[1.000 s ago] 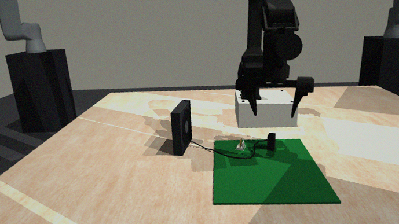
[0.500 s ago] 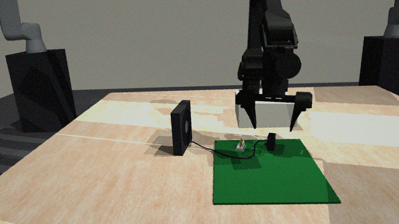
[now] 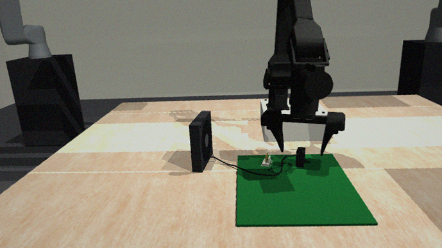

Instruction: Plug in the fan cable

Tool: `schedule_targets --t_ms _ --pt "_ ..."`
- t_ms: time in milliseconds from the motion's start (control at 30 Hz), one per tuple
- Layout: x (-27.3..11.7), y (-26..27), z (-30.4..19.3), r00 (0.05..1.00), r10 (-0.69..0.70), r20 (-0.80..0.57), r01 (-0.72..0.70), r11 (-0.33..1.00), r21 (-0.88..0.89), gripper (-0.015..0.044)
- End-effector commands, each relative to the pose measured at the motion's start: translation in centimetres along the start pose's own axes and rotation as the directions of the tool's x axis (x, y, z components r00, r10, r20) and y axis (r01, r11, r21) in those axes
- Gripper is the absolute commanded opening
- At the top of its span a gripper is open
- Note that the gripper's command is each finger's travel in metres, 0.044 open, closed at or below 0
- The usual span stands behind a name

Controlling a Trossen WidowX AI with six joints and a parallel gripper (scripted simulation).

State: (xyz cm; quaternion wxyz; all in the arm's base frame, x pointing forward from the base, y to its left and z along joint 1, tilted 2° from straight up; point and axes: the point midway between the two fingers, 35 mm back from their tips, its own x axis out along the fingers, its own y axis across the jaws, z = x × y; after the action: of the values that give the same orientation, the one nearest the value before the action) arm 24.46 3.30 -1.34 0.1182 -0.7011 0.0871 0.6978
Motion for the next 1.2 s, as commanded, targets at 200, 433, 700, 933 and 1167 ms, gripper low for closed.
schedule_targets --t_ms 200,433,700,933,1167 --pt "1.6 0.2 0.2 1.000 0.006 0.005 -0.006 1.000 0.007 0.0440" --pt "1.5 0.1 0.2 1.000 0.001 0.003 -0.001 1.000 0.000 0.0361" --pt "1.5 0.1 0.2 1.000 0.001 0.003 -0.001 1.000 0.000 0.0151" --pt "1.5 0.1 0.2 1.000 0.001 0.003 -0.001 1.000 0.000 0.0007" --pt "-3.5 0.0 0.1 1.000 0.006 0.004 -0.006 1.000 0.007 0.0000"
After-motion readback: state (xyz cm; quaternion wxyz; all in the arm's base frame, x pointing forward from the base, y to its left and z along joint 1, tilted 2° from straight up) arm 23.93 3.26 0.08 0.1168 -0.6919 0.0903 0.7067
